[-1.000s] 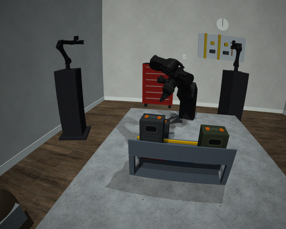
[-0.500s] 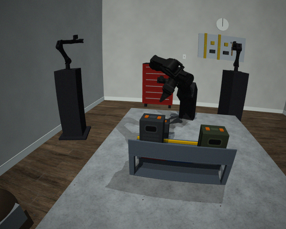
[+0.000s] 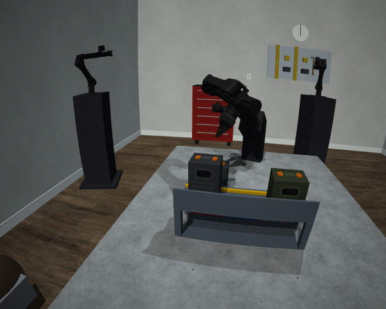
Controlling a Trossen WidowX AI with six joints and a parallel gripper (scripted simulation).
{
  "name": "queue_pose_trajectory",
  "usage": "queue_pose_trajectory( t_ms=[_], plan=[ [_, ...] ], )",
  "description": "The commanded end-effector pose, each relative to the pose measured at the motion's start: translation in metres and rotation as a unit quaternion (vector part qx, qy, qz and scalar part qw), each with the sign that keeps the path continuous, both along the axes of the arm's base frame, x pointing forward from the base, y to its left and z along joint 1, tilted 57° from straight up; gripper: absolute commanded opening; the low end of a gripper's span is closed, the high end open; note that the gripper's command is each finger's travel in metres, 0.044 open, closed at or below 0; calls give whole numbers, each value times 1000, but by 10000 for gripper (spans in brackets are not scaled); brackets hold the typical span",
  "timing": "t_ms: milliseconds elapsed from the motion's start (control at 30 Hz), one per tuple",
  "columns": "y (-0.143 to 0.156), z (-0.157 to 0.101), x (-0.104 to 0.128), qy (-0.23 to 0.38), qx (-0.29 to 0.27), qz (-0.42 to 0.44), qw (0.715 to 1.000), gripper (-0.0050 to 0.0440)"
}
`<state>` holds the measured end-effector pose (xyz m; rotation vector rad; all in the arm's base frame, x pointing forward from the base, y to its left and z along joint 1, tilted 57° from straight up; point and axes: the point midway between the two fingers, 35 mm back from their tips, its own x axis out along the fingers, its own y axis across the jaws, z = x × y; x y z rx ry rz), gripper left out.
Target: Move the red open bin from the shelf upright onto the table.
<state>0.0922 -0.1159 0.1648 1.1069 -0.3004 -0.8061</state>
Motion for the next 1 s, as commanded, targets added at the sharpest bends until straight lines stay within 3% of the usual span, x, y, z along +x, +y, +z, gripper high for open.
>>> queue_pose_trajectory(
  t_ms=[0, 133, 167, 300, 700, 733, 867, 967],
  plan=[
    [-35, -1, 27, 56, 86, 79, 992, 440],
    [-35, -1, 27, 56, 86, 79, 992, 440],
    [-7, 1, 5, 9, 19, 16, 1000, 440],
    [-35, -1, 27, 56, 87, 79, 992, 440],
    [-35, -1, 27, 56, 87, 79, 992, 440],
    [0, 8, 8, 9, 19, 15, 1000, 440],
    [-1, 32, 39, 56, 87, 79, 992, 440],
    [-1, 32, 39, 56, 87, 79, 992, 440]
  ],
)
